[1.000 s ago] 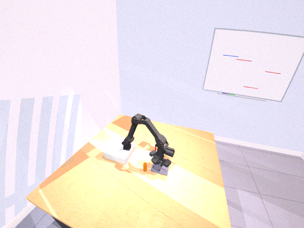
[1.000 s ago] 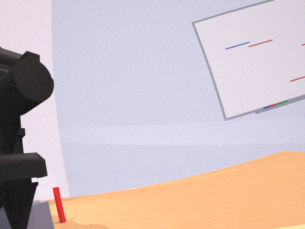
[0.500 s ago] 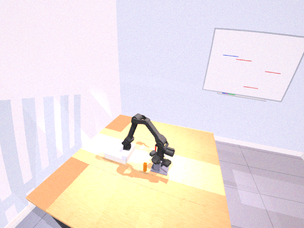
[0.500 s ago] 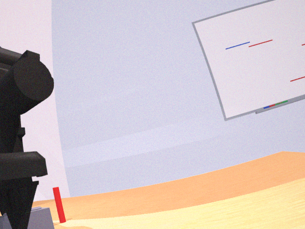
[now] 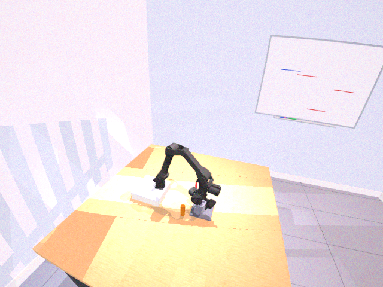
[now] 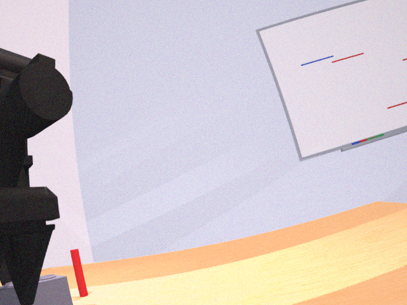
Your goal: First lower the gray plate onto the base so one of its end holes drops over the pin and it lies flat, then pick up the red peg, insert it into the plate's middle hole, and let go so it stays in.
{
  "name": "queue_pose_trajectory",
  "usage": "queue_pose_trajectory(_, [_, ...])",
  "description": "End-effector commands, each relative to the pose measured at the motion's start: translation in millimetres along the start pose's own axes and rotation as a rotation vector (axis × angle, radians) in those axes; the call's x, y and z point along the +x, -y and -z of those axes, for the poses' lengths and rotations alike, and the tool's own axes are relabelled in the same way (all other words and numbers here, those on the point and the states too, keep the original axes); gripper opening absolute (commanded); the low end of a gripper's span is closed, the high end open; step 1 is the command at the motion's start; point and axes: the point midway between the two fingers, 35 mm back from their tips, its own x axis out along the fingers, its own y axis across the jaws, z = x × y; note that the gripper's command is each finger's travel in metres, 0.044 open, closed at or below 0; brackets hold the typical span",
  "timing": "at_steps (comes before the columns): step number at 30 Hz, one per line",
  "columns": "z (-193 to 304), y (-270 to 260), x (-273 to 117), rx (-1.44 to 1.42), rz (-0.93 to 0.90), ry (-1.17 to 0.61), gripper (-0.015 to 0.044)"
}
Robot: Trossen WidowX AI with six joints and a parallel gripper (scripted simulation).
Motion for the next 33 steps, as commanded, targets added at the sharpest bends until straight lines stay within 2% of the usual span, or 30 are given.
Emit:
queue_pose_trajectory(1, [1.3,-6.6,-56.3,0.002,-0.029,-0.009,0.0440])
queue_pose_trajectory(4, [-0.2,-0.8,-95.5,0.004,-0.026,-0.010,0.0440])
queue_pose_trajectory(12, [2.6,-3.4,-98.6,-0.006,-0.027,-0.010,0.0440])
queue_pose_trajectory(20, [88.3,73.5,-101.6,-0.457,-0.028,-0.020,0.0440])
queue_pose_trajectory(26, [125.4,143.1,-97.4,-0.838,-0.023,-0.014,0.0440])
queue_pose_trajectory(33, [127.9,150.7,-96.8,-0.879,-0.023,-0.013,0.0440])
